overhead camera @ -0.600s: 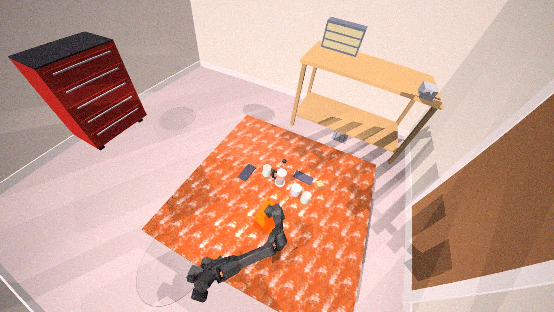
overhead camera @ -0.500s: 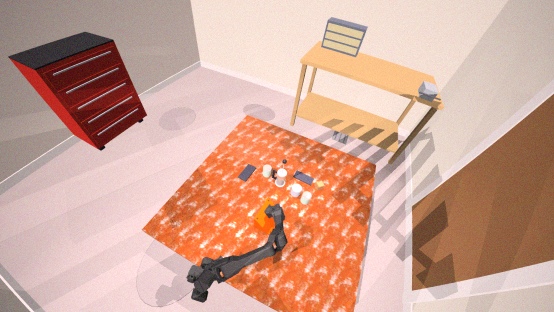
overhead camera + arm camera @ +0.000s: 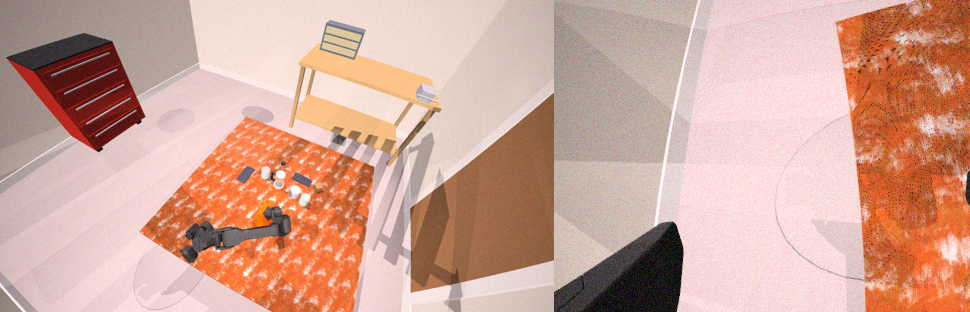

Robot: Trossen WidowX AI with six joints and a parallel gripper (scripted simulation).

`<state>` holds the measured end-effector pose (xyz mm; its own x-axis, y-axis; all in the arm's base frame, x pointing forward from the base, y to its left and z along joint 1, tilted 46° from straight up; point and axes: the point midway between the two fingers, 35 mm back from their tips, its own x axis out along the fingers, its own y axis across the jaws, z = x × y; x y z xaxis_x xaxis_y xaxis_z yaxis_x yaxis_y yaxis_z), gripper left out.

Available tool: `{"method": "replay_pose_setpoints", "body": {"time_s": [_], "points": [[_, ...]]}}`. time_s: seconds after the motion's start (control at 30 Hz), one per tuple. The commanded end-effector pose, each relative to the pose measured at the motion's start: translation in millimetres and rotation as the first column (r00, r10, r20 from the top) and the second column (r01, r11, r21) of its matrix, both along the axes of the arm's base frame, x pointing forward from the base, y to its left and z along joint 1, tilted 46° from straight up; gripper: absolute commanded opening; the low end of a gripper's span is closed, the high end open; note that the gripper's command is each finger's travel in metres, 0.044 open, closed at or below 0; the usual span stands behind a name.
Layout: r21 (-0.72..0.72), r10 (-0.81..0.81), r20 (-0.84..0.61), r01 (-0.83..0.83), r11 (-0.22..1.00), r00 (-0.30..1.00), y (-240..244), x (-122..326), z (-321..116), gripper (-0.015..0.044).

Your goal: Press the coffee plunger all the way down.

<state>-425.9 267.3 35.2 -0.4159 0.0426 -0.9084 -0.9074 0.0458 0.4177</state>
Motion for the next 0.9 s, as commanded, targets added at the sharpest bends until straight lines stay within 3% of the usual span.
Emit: {"method": "replay_pose_setpoints", "body": {"time_s": [0.0, 0.23, 0.47, 0.87], "points": [[0.087, -0.113, 0.11, 0.104, 0.991, 0.987, 44.5, 60.4, 2.0, 0.044], [0.234, -0.31, 0.274, 0.25, 0.94, 0.91, 101.6, 171.6, 16.6, 0.044], [0.362, -0.484, 0.44, 0.343, 0.867, 0.756, 127.4, 293.9, 36.1, 0.044], [0.494, -0.632, 0.699, 0.414, 0.765, 0.335, 88.3, 497.7, 80.8, 0.044]]}}
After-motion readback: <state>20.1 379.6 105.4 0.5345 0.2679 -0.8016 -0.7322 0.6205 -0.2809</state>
